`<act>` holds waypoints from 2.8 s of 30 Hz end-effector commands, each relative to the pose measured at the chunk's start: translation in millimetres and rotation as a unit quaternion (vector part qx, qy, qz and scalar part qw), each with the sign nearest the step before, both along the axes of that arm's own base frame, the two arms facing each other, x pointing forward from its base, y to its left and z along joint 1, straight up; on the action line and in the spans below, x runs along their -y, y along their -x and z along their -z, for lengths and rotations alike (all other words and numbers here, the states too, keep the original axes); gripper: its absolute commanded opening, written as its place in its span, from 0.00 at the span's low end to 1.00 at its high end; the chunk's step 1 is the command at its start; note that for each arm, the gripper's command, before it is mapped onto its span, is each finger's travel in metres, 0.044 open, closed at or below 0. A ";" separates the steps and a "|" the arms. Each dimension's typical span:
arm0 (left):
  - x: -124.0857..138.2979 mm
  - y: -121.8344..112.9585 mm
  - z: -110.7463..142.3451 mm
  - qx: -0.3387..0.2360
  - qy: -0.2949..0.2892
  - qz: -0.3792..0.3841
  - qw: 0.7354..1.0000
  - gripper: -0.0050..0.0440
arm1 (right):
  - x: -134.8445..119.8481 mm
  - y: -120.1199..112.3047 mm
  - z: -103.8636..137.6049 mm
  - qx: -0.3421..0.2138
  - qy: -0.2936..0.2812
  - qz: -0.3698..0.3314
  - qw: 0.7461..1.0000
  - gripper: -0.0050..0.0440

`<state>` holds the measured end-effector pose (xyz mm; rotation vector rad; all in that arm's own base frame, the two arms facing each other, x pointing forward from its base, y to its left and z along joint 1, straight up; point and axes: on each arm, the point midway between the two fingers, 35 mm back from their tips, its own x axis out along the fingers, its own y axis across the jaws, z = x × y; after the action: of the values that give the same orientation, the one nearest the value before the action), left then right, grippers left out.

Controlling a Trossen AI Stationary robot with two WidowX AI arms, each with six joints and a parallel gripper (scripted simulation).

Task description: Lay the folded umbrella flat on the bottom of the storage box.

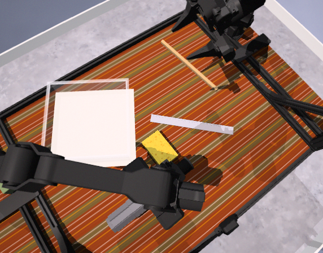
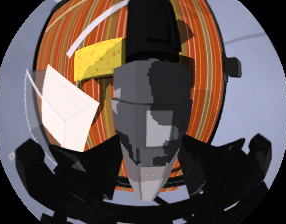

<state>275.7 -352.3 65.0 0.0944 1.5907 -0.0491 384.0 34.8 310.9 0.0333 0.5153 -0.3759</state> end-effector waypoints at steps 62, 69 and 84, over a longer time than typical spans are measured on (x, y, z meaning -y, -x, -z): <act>-105.6 -39.1 -70.6 0.011 0.014 -0.089 0.996 0.10 | 0.5 0.3 0.4 0.000 0.000 0.002 1.000 0.92; -136.0 -43.9 -71.9 0.011 0.014 -0.089 0.996 0.10 | 0.5 0.3 0.4 0.000 0.000 0.002 1.000 0.92; -212.7 -41.7 -71.2 0.011 0.014 -0.089 0.996 0.10 | 0.5 0.3 0.4 0.000 0.000 0.002 1.000 0.92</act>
<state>320.6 -147.7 131.3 -0.0667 1.5830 0.0792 383.9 34.6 310.6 0.0333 0.5159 -0.3767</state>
